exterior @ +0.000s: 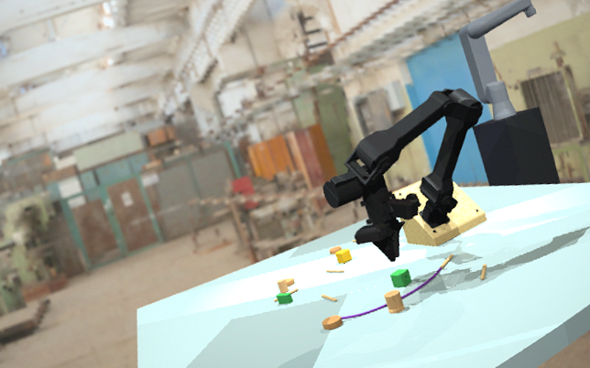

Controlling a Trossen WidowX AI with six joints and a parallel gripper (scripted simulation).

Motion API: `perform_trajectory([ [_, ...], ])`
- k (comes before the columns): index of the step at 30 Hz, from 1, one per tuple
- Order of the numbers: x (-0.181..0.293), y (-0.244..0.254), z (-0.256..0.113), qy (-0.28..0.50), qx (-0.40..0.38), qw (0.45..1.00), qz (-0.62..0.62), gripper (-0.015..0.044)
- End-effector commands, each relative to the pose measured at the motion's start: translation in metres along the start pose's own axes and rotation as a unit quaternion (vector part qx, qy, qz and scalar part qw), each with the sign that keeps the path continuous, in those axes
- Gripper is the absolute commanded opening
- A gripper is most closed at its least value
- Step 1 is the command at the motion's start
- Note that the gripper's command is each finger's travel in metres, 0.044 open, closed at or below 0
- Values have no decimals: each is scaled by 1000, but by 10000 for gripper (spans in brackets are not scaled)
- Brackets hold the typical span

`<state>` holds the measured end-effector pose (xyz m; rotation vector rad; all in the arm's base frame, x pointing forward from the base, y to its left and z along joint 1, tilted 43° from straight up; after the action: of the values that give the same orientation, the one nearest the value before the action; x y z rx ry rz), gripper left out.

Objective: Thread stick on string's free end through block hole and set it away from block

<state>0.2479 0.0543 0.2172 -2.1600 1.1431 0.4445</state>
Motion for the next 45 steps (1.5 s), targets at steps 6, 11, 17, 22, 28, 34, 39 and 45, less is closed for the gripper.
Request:
perform_trajectory([
  [6, 0, 0, 0, 0, 0, 1000, 0, 191],
  [11, 0, 0, 0, 0, 0, 1000, 0, 60],
  [17, 0, 0, 0, 0, 0, 1000, 0, 0],
  [22, 0, 0, 0, 0, 0, 1000, 0, 0],
  [28, 0, 0, 0, 0, 0, 1000, 0, 0],
  [34, -6, 4, 0, 0, 0, 986, 167, 131],
  [39, -15, 10, -1, 0, -1, 918, 396, 262],
  [45, -25, 18, -2, 0, -1, 769, 639, 420],
])
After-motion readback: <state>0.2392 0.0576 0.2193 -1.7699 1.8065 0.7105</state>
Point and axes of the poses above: the point midway between the two fingers, 35 mm back from their tips, its own z axis out along the fingers, its own y axis across the jaws, x = y × z, the point moved 9 cm from there along -z, back along the fingers, and after that the axes turned 3 degrees about z, right-handed, at the moved point
